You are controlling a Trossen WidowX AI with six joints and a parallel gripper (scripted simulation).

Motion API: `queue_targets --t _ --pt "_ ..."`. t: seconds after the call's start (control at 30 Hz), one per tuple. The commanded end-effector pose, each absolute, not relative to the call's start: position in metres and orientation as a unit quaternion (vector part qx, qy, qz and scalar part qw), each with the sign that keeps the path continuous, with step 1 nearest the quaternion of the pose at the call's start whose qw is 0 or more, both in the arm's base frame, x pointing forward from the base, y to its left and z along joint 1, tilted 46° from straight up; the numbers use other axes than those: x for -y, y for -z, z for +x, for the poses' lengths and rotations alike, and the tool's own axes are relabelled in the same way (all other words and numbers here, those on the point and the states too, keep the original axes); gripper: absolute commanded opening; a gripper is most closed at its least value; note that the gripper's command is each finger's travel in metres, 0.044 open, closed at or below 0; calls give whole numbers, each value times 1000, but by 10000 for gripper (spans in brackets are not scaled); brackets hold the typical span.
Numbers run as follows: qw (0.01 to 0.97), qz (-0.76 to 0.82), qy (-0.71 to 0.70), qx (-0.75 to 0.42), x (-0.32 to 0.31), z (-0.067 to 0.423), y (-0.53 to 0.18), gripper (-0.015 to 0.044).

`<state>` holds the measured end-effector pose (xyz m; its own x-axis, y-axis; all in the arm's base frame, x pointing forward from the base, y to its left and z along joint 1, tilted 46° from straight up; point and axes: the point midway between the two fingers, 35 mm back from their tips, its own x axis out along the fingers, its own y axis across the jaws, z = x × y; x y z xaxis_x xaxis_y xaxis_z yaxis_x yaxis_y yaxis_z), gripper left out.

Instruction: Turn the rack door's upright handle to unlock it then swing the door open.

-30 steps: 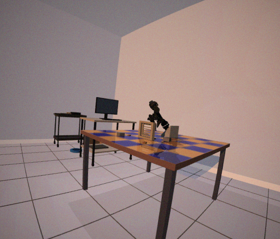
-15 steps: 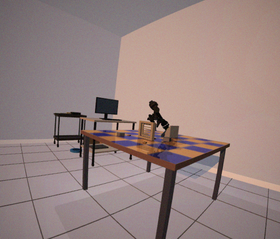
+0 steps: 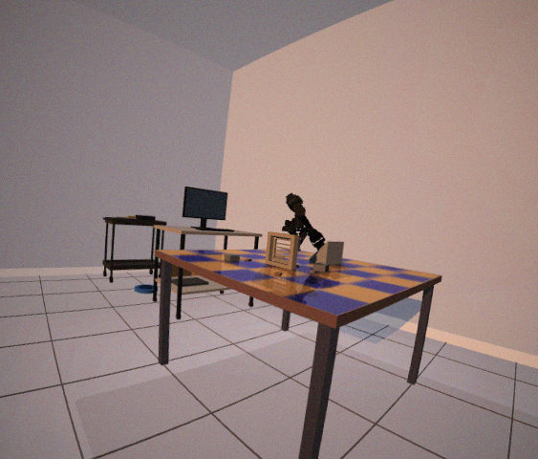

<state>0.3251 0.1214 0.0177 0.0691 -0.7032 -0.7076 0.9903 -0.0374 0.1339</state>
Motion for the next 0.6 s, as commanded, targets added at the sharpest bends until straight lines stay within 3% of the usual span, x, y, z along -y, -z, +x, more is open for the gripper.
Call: queue_targets --t 0.0,0.57 --pt "657 323 644 -222 -122 325 -18 151" --pt "657 323 644 -222 -122 325 -18 38"
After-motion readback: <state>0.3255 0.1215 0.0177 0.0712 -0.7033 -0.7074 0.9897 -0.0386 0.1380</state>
